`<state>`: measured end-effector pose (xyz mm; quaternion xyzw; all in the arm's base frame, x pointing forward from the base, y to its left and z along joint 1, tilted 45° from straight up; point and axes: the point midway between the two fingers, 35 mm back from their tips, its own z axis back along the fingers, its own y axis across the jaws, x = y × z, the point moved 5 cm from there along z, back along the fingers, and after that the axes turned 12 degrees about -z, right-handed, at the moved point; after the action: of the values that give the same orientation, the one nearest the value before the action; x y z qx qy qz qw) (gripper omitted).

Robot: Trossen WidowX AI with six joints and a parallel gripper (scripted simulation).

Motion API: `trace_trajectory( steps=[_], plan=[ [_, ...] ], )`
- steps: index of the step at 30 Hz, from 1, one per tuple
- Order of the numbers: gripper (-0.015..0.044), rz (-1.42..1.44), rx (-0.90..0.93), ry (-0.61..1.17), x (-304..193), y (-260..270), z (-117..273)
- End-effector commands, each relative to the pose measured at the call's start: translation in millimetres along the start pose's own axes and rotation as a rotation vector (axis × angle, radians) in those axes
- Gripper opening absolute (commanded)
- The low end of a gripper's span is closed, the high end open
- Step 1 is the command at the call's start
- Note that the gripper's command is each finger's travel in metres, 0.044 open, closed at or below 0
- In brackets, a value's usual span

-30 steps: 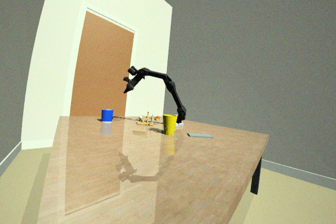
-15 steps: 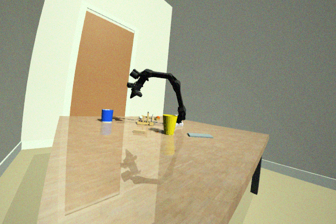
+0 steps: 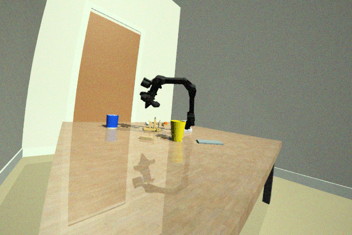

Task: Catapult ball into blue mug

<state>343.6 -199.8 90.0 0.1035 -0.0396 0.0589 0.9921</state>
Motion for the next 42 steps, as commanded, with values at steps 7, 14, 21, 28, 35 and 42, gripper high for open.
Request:
trace_trajectory(
  steps=[7,14,21,28,35,42],
  plan=[
    [0.0,0.297,-0.002,0.152,-31,44,-1],
    [0.0,0.505,0.013,0.257,-57,71,-2],
    [0.0,0.716,0.043,0.363,-85,95,-3],
    [0.0,0.852,0.07,0.431,-104,110,-3],
    [0.0,0.852,0.07,0.431,-104,111,-5],
    [0.0,0.852,0.069,0.43,-102,117,-15]
  ],
)
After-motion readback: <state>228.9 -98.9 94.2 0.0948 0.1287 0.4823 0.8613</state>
